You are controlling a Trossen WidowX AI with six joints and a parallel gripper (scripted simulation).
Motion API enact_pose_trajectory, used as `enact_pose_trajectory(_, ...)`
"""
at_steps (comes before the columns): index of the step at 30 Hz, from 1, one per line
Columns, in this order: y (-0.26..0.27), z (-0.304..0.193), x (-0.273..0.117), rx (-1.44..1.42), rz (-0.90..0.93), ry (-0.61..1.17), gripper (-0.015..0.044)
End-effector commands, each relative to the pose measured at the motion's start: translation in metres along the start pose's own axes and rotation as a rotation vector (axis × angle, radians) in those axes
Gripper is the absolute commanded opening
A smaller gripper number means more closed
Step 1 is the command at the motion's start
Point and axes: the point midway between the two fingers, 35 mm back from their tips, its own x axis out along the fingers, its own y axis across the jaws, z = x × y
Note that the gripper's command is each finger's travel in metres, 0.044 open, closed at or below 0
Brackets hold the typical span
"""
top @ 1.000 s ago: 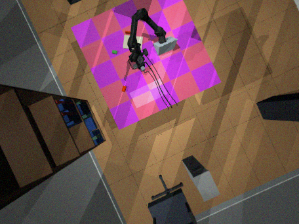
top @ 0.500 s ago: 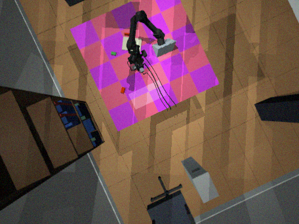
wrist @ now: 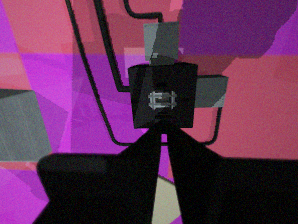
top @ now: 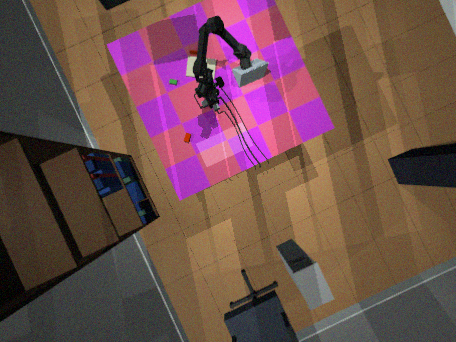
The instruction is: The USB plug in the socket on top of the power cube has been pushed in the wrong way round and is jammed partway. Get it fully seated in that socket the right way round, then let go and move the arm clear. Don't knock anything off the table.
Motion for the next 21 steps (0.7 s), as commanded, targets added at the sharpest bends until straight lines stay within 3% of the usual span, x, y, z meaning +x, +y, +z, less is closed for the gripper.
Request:
enact_pose_trajectory(1, 0.0002, 0.0005, 0.0002, -0.005, 0.002, -0.009, 0.0000)
enact_pose_trajectory(21, 0.0001, 0.0017, 0.0026, -0.010, 0.002, -0.022, 0.0000)
